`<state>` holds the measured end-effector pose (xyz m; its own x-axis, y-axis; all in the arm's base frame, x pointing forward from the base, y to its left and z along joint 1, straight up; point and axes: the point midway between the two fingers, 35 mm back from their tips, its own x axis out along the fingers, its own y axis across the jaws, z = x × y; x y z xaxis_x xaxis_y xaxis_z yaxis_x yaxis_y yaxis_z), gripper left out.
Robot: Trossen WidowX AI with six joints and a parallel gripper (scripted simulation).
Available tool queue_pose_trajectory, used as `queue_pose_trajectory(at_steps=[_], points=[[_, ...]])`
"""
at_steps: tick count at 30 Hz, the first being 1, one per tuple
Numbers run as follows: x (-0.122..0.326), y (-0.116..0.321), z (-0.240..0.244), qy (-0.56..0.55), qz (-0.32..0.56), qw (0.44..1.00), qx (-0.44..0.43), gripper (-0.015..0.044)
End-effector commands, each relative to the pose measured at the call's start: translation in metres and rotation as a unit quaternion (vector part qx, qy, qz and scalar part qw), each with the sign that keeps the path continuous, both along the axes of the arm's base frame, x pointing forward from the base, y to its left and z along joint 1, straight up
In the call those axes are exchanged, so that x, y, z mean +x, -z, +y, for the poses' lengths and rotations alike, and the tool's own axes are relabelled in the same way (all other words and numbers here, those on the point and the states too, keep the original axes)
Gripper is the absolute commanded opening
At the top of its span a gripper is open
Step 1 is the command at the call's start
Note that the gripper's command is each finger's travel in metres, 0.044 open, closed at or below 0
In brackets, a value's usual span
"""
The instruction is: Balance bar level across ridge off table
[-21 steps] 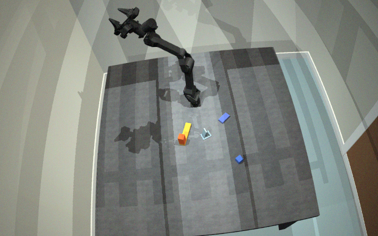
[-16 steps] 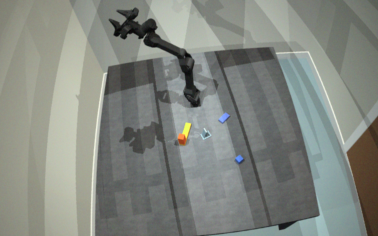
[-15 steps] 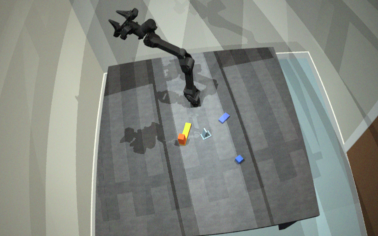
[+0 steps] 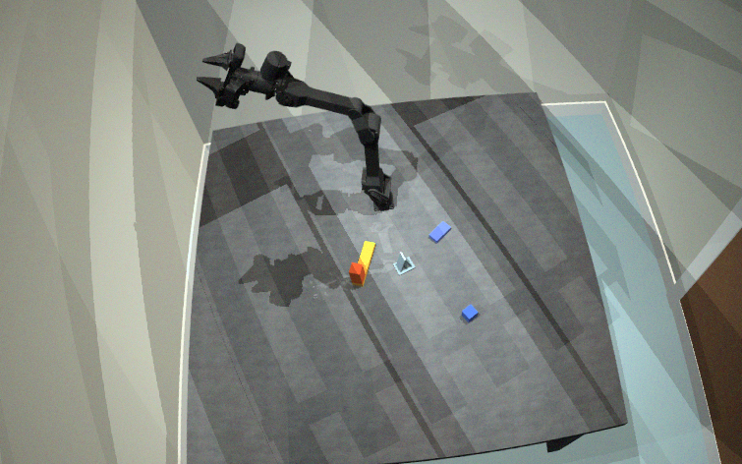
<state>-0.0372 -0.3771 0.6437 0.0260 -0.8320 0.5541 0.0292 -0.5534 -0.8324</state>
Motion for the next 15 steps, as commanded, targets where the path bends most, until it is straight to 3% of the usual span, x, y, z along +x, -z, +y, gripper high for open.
queue_pose_trajectory(at_steps=[1,15], points=[[0.018,0.021,-0.014,-0.007,0.018,0.999,0.040,0.0315],[0.099,0.093,-0.038,-0.063,0.107,0.978,0.168,0.0315]])
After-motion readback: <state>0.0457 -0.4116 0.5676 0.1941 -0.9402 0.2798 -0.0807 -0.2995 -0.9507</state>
